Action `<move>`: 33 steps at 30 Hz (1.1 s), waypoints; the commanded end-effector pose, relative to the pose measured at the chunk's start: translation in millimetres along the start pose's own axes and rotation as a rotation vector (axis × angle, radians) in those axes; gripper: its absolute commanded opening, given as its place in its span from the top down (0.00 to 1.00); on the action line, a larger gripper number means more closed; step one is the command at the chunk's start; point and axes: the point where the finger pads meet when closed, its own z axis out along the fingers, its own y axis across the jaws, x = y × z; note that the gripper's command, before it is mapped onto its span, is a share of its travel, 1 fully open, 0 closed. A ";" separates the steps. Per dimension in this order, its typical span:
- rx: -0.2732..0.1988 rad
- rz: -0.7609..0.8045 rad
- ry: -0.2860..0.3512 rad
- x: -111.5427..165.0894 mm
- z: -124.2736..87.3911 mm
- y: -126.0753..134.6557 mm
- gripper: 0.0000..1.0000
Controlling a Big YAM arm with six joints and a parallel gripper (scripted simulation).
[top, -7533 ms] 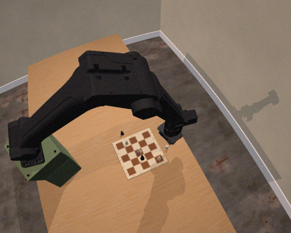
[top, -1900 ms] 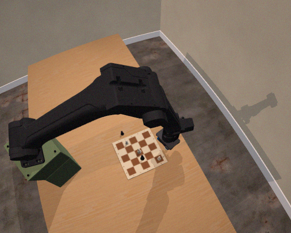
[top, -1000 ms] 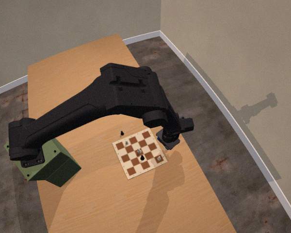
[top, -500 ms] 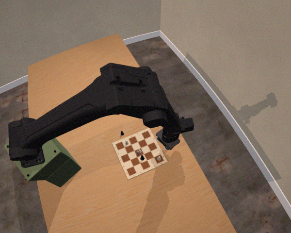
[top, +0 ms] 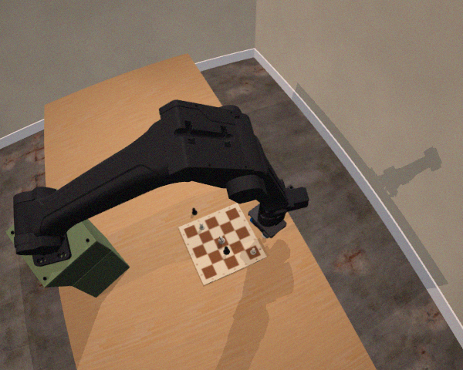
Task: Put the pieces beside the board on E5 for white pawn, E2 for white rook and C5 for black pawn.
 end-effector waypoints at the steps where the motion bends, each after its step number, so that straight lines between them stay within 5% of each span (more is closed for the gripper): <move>1: 0.029 0.005 -0.067 -30.4 -15.6 -18.8 0.65; 33: 0.018 -0.002 -0.046 -25.6 -10.7 -14.3 0.65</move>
